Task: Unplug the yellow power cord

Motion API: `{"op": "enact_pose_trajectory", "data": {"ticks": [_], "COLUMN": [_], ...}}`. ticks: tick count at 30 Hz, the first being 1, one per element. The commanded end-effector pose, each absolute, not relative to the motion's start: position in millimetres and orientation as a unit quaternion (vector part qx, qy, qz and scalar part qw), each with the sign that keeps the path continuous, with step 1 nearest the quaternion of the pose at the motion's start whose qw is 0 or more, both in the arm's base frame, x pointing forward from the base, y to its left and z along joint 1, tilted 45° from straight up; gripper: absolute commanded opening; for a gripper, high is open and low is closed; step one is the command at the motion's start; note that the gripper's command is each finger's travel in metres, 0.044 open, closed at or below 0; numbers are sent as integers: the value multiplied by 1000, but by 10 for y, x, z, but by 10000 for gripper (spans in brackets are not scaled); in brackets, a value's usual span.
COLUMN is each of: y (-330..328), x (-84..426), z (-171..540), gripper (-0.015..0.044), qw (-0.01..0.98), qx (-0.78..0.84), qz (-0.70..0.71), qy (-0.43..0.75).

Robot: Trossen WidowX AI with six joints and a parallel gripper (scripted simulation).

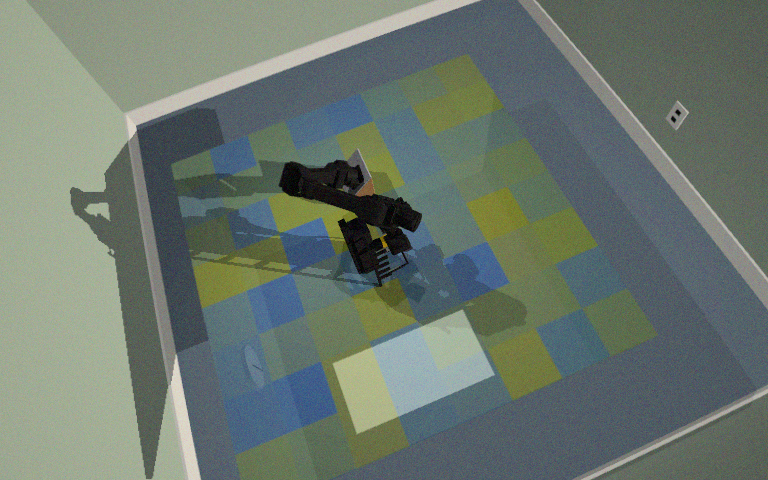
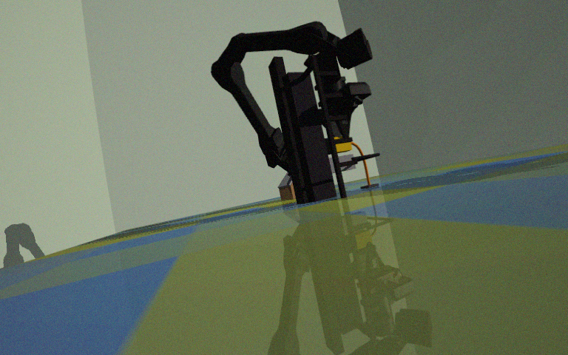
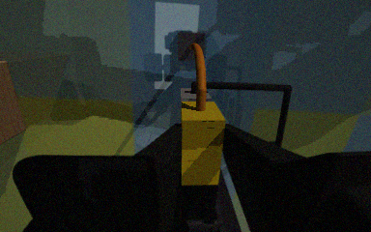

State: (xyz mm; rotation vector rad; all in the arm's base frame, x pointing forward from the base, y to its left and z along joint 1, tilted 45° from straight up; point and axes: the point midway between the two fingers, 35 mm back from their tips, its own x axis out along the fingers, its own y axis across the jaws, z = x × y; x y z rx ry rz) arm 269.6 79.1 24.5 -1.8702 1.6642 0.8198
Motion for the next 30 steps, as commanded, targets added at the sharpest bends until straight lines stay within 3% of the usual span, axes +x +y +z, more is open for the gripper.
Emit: {"op": "enact_pose_trajectory", "data": {"ticks": [1, 8, 30], "y": [793, 795, 1048], "x": [2701, 2701, 2684], "z": [247, 245, 34], "gripper": [61, 0, 0], "qw": [252, 252, 252], "qx": [-688, -688, -688], "qz": [300, 300, 302], "qy": [611, 611, 611]}}
